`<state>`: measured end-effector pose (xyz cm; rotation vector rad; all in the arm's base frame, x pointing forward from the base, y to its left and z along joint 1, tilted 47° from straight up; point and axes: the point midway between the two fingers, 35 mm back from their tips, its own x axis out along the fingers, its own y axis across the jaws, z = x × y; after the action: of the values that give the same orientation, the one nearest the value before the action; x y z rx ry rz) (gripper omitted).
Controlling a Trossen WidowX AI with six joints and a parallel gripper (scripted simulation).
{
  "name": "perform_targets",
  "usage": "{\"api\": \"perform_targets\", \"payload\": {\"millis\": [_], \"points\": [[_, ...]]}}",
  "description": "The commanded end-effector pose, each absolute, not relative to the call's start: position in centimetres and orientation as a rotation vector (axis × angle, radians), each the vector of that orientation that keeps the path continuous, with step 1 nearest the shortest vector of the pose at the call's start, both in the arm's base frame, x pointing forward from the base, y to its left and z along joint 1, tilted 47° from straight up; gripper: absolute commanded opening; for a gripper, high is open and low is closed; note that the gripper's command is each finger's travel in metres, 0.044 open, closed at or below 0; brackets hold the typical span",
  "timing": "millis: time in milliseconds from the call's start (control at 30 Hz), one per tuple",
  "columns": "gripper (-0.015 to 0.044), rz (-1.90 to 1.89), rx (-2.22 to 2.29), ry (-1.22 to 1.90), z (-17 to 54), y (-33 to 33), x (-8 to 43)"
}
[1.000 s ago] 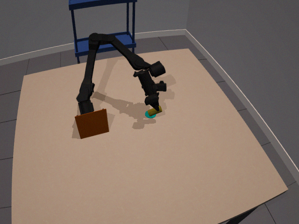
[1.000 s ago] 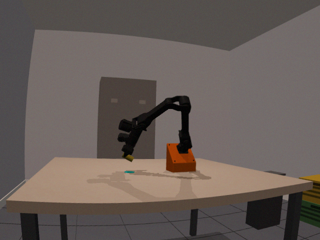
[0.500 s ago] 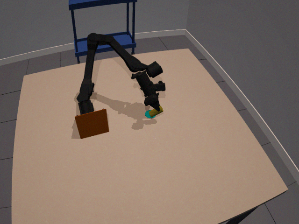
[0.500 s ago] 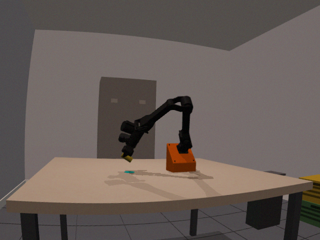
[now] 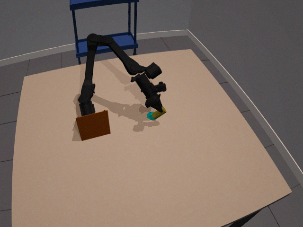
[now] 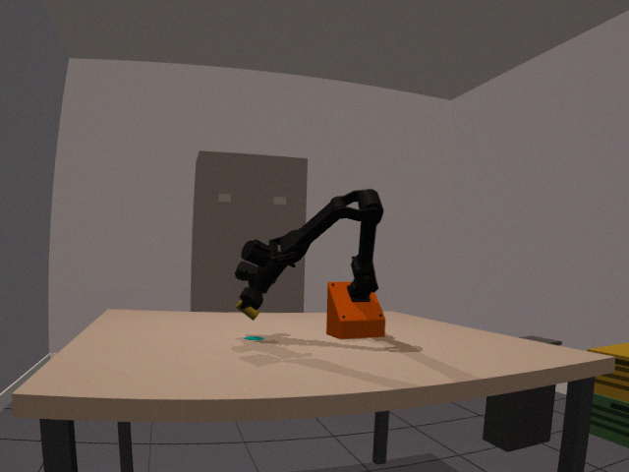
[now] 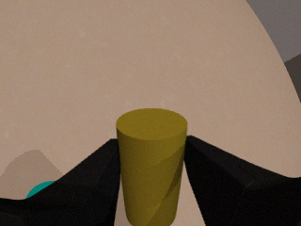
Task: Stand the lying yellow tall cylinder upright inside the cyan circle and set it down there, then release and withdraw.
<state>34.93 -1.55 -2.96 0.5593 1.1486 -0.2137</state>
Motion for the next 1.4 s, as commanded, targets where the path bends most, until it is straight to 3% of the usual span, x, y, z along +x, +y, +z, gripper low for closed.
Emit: {"api": "perform_targets", "payload": {"millis": [0,1367], "points": [[0.0105,-0.233,0.56,1.116,-2.8,-1.7,35.0],[0.0105,-0.333,0.583,0.842,-1.5,-1.3,34.8]]}}
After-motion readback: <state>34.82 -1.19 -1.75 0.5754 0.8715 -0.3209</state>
